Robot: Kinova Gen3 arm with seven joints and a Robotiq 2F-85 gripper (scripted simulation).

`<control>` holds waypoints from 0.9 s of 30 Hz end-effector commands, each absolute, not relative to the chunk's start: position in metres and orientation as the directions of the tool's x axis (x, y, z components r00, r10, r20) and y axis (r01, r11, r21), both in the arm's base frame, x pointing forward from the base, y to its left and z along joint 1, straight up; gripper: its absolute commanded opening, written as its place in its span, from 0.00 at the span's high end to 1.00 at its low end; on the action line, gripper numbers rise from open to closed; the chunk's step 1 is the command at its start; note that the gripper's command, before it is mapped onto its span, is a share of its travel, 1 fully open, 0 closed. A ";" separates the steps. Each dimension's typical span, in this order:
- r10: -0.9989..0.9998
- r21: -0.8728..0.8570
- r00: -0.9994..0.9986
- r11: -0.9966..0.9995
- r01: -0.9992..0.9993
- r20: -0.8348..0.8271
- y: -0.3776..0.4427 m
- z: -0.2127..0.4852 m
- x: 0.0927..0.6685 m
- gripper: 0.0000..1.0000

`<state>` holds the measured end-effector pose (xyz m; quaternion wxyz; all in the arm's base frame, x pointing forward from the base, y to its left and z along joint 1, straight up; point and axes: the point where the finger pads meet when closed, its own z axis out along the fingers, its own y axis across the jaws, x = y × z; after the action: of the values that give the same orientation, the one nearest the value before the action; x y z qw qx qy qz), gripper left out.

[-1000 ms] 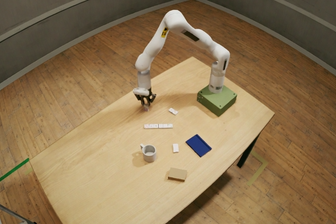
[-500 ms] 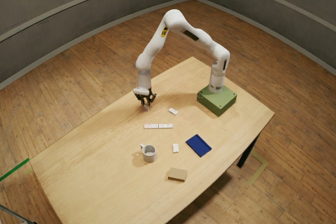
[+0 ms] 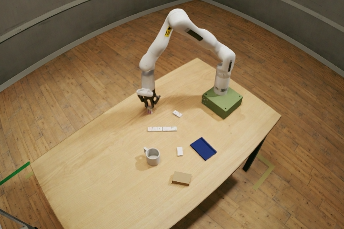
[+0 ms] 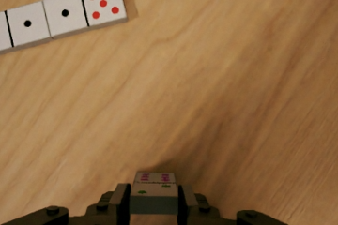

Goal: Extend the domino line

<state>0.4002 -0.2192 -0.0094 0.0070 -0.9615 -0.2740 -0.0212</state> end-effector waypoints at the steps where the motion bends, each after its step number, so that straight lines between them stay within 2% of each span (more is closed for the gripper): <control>1: 0.527 -0.001 0.849 -0.850 0.527 0.051 -0.220 -0.009 0.400 0.65; 27: 0.525 -0.001 0.846 -0.850 0.527 0.093 -0.221 -0.009 0.398 0.65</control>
<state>0.3977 -0.2207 -0.0094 0.0131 -0.9607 -0.2739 -0.0425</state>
